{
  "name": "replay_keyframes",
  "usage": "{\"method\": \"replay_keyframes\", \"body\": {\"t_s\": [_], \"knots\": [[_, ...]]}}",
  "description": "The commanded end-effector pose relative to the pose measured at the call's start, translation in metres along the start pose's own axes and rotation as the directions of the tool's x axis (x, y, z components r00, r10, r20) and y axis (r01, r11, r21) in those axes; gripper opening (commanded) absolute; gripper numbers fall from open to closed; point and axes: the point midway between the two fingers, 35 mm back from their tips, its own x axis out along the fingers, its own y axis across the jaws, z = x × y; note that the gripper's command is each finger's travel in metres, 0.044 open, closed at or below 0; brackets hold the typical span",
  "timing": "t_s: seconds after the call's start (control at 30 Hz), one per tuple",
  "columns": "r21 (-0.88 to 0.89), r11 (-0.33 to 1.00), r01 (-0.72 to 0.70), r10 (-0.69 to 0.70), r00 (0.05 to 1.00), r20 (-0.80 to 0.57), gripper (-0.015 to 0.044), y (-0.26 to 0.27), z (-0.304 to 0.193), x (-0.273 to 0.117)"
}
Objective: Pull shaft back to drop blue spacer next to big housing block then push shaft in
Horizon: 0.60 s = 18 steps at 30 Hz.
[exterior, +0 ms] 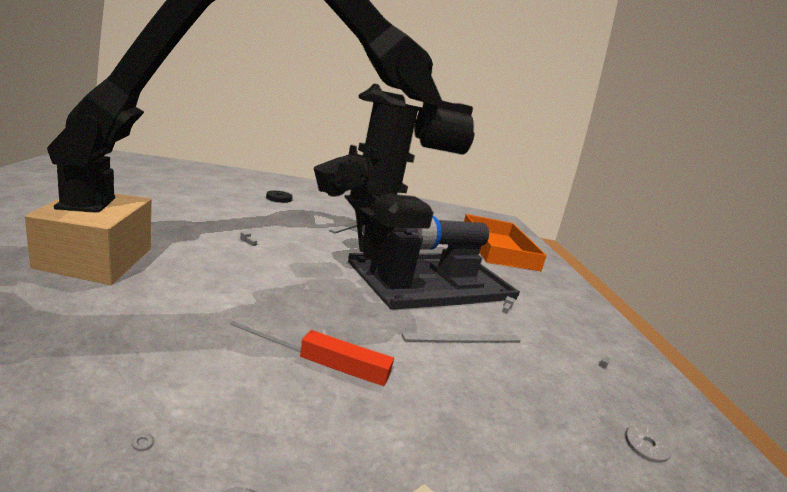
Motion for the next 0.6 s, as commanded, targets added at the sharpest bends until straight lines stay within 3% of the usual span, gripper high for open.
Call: {"method": "replay_keyframes", "body": {"t_s": [0.0, 0.57], "knots": [[0.0, 1.0, -0.001, 0.001, 1.0, 0.0, 0.0, 0.0, 0.0, 0.0], [0.002, 1.0, -0.003, 0.003, 1.0, 0.001, 0.0, 0.0, 0.011, 0.0]]}}
